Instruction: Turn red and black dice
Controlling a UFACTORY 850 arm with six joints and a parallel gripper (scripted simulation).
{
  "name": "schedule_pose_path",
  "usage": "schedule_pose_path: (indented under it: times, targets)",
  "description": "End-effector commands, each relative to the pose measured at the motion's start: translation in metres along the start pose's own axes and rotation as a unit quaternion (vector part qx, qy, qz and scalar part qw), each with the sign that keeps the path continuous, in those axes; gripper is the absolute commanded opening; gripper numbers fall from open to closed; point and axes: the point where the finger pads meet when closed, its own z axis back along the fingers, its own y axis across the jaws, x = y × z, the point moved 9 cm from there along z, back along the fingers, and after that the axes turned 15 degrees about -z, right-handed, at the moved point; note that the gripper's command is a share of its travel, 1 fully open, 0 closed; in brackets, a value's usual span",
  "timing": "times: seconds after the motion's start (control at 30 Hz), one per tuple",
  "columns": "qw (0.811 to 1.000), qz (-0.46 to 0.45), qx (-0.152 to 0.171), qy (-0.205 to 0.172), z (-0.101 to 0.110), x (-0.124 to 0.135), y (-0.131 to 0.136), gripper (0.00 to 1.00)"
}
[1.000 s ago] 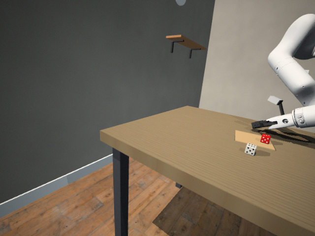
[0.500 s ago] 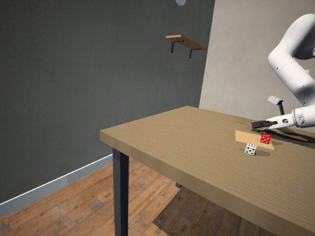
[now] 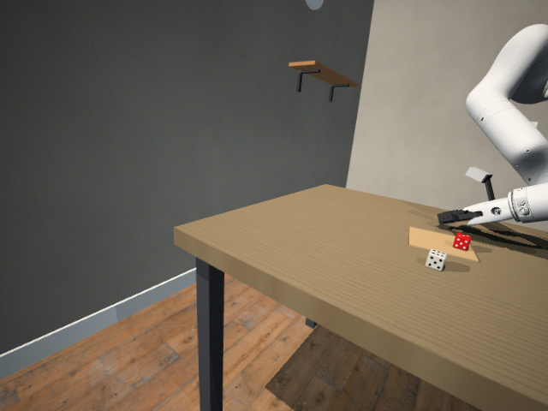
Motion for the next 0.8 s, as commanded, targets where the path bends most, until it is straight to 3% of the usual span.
schedule_pose_path:
  times: [0.0,0.77]
  targets:
    - [1.000,0.000,0.000,0.000,-0.0002,0.0002,0.0000,0.27]
    - [1.000,0.000,0.000,0.000,-0.0052,0.0093,0.0024,0.27]
